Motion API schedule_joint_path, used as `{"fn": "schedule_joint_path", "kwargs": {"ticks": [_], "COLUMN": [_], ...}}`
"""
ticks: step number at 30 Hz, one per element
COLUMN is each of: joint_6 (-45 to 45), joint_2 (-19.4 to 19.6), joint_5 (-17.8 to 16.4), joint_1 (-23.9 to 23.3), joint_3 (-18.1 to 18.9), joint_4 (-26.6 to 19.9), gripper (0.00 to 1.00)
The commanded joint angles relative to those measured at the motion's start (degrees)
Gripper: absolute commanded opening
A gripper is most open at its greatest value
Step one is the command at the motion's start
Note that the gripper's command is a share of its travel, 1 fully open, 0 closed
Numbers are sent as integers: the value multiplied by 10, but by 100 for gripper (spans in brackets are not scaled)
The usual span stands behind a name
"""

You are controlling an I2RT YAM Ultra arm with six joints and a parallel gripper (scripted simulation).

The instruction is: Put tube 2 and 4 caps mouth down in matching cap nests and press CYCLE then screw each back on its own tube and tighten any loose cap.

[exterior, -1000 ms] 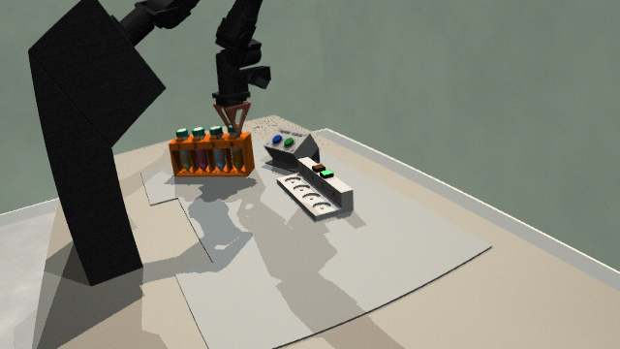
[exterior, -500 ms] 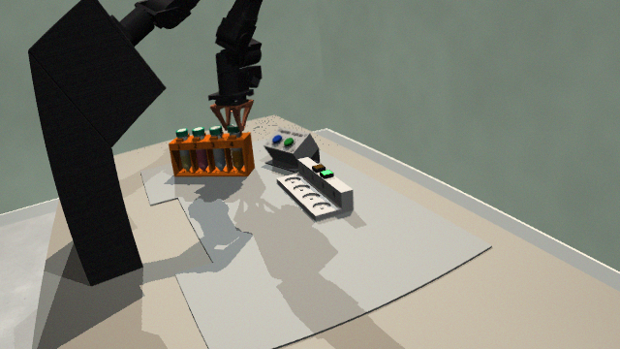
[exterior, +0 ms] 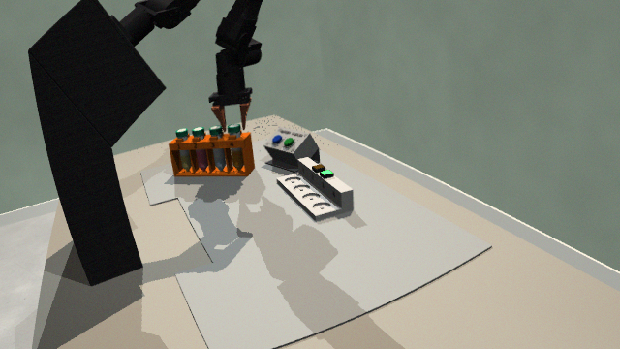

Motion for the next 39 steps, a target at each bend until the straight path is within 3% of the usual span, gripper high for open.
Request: {"fn": "schedule_joint_path", "kwargs": {"ticks": [1,27,36,37,39], "joint_6": [-82,-632,-642,-642,-642], "joint_2": [-4,-4,-4,-4,-4], "joint_5": [0,1,1,1,1], "joint_1": [2,2,2,3,3], "joint_3": [0,-1,-1,0,-1], "joint_4": [0,1,1,1,1], "gripper": [49,49,49,0,0]}}
